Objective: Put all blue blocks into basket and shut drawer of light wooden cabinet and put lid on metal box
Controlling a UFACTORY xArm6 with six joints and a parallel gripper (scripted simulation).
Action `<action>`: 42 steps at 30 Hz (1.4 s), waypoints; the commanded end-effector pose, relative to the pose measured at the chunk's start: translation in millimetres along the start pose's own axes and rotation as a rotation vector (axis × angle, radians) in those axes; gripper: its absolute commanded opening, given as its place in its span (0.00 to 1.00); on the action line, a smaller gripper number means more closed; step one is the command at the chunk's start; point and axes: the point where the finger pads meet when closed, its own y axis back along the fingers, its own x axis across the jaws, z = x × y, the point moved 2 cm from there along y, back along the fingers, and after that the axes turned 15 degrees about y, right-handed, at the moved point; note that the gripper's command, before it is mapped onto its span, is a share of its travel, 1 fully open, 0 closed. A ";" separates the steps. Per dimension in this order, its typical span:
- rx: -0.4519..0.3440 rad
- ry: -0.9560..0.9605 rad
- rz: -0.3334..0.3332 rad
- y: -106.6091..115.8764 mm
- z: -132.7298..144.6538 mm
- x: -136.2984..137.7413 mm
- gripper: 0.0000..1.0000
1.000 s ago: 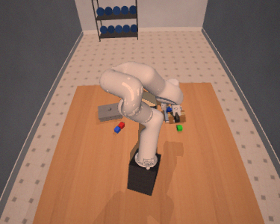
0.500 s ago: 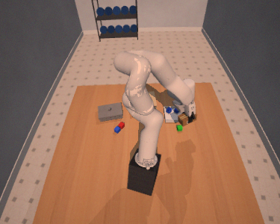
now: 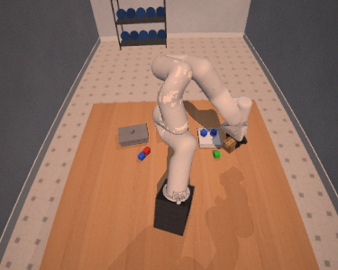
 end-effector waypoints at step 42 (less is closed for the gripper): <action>-0.002 0.033 0.023 -20.3 3.3 -5.1 0.62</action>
